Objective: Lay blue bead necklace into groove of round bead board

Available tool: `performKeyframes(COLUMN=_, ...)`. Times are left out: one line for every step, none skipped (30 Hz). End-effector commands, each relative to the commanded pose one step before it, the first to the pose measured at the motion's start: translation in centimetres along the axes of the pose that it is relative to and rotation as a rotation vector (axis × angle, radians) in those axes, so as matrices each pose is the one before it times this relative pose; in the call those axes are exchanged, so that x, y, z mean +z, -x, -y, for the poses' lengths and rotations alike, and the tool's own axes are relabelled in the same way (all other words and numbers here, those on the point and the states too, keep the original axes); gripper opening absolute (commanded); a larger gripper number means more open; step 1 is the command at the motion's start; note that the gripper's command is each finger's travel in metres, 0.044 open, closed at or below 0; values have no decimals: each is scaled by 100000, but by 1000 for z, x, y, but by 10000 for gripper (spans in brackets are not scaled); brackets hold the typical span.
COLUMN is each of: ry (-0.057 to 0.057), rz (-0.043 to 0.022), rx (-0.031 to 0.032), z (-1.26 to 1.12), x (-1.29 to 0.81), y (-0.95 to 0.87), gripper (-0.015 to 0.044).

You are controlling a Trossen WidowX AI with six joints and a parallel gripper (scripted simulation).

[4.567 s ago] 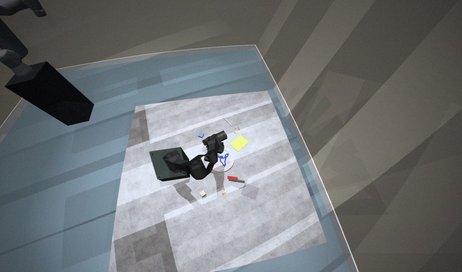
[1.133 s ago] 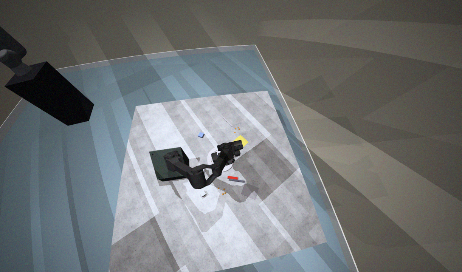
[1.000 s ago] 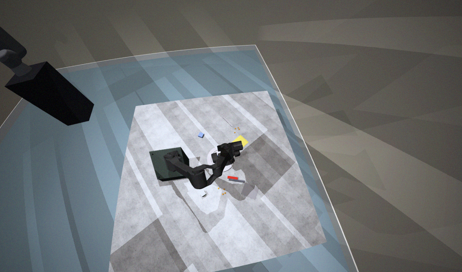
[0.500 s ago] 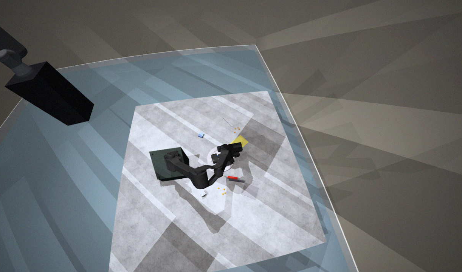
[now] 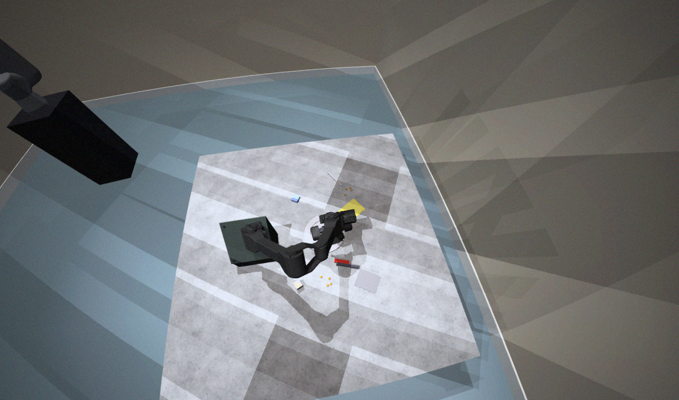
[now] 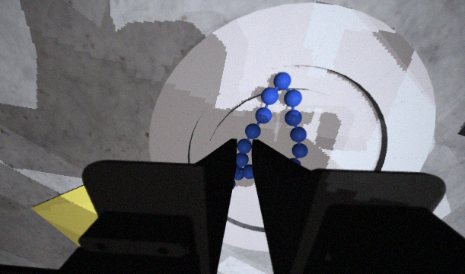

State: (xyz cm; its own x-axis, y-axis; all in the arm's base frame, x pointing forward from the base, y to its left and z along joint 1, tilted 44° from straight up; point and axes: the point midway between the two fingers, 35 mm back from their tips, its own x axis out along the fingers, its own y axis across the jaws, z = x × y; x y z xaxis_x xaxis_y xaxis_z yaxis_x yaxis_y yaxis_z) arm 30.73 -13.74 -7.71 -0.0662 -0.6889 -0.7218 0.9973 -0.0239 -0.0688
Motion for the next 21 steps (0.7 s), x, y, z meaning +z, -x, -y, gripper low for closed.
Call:
performKeyframes(ry=-60, rz=2, rx=29, z=-8, x=19, y=22, gripper=0)
performKeyframes(ry=0, rz=0, rx=0, z=0, x=0, y=0, gripper=0)
performKeyframes(ry=0, rz=0, rx=0, z=0, x=0, y=0, gripper=0)
performKeyframes(ry=0, rz=0, rx=0, z=0, x=0, y=0, gripper=0)
performKeyframes(ry=0, rz=0, rx=0, z=0, x=0, y=0, gripper=0)
performKeyframes(ry=0, rz=0, rx=0, z=0, x=0, y=0, gripper=0)
performKeyframes(ry=0, rz=0, rx=0, z=0, x=0, y=0, gripper=0)
performKeyframes(ry=0, rz=0, rx=0, z=0, x=0, y=0, gripper=0)
performKeyframes(ry=29, rz=17, rx=-18, z=3, x=-4, y=52, gripper=0)
performKeyframes(ry=87, rz=53, rx=-52, z=8, x=-11, y=157, gripper=0)
performKeyframes(ry=144, rz=93, rx=-87, z=16, x=-17, y=262, gripper=0)
performKeyframes(ry=178, rz=122, rx=-105, z=23, x=-19, y=323, gripper=0)
performKeyframes(ry=145, rz=105, rx=-84, z=21, x=-14, y=263, gripper=0)
performKeyframes(ry=87, rz=66, rx=-50, z=14, x=-8, y=158, gripper=0)
performKeyframes(ry=29, rz=22, rx=-16, z=5, x=-2, y=53, gripper=0)
performKeyframes(ry=0, rz=0, rx=0, z=0, x=0, y=0, gripper=0)
performKeyframes(ry=0, rz=0, rx=0, z=0, x=0, y=0, gripper=0)
performKeyframes(ry=0, rz=0, rx=0, z=0, x=0, y=0, gripper=0)
performKeyframes(ry=0, rz=0, rx=0, z=0, x=0, y=0, gripper=0)
performKeyframes(ry=0, rz=0, rx=0, z=0, x=0, y=0, gripper=0)
performKeyframes(ry=0, rz=0, rx=0, z=0, x=0, y=0, gripper=0)
